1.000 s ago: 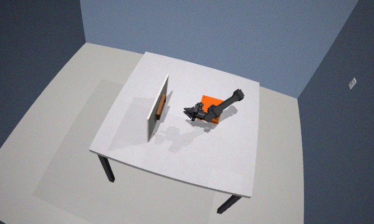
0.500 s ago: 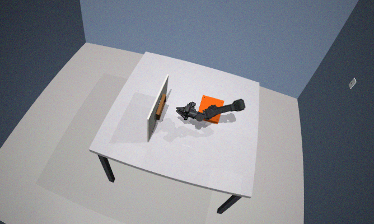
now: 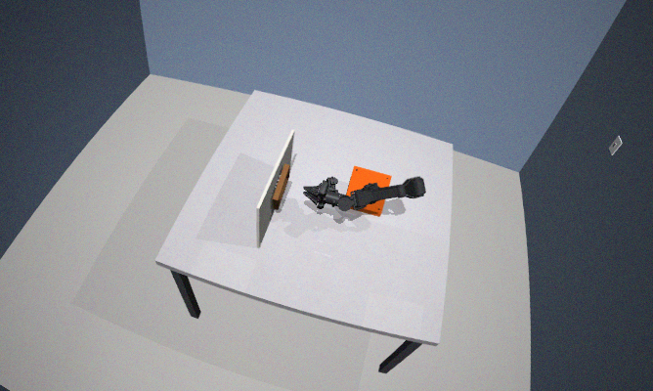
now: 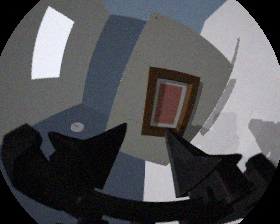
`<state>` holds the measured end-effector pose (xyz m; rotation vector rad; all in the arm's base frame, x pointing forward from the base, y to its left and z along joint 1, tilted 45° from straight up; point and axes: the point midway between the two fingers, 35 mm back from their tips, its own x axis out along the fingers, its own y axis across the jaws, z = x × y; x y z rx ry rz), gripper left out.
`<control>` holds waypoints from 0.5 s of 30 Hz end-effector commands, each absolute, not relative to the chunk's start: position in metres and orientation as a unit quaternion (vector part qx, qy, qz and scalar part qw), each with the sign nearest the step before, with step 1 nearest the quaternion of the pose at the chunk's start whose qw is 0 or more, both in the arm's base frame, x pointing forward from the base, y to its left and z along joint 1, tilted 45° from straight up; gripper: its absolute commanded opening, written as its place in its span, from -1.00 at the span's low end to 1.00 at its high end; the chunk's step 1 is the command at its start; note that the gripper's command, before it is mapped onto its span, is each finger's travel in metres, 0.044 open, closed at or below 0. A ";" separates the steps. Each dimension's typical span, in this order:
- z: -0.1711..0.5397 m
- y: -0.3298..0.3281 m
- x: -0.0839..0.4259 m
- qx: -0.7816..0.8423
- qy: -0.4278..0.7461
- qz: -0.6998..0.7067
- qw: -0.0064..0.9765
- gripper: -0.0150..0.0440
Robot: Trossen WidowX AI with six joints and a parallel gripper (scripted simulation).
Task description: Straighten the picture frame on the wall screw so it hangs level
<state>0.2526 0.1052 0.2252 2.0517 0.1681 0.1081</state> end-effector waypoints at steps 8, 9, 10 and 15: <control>0.221 0.114 0.317 0.851 0.071 0.045 0.518 0.39; 0.221 0.114 0.317 0.851 0.071 0.045 0.518 0.39; 0.221 0.114 0.317 0.851 0.071 0.045 0.518 0.39; 0.221 0.114 0.317 0.851 0.071 0.045 0.518 0.39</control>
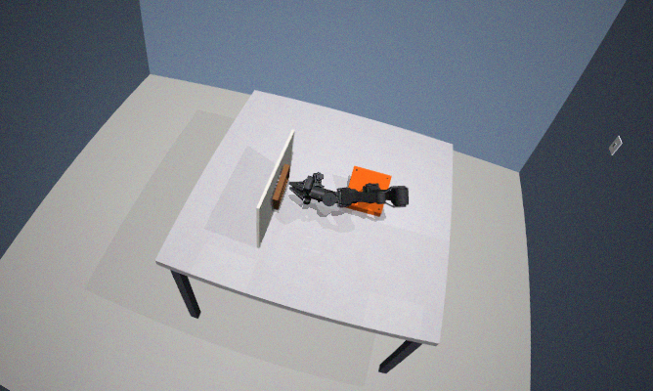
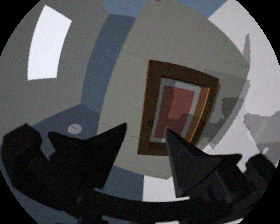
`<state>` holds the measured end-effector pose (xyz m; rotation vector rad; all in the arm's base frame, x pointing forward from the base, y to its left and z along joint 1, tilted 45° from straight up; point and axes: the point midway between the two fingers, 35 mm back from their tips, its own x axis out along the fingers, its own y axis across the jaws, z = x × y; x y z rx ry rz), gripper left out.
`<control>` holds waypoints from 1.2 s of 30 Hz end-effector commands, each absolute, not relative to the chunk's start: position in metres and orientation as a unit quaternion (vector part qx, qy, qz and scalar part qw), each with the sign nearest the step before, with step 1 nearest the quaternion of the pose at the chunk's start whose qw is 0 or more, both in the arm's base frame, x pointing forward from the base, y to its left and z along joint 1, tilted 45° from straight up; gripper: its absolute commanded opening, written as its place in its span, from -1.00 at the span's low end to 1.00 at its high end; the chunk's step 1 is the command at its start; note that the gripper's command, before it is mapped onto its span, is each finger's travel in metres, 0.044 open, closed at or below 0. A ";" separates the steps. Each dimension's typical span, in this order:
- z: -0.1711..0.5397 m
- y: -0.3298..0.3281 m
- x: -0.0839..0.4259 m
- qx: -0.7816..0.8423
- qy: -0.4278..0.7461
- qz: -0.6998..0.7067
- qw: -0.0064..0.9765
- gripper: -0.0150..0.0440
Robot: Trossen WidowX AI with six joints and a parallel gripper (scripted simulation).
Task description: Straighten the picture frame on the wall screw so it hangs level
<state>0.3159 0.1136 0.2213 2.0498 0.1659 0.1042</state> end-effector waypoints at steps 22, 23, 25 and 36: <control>0.223 0.118 0.336 0.851 0.071 0.045 0.518 0.39; 0.223 0.118 0.338 0.851 0.071 0.045 0.518 0.39; 0.223 0.119 0.341 0.851 0.070 0.046 0.518 0.39; 0.222 0.121 0.356 0.851 0.070 0.046 0.518 0.39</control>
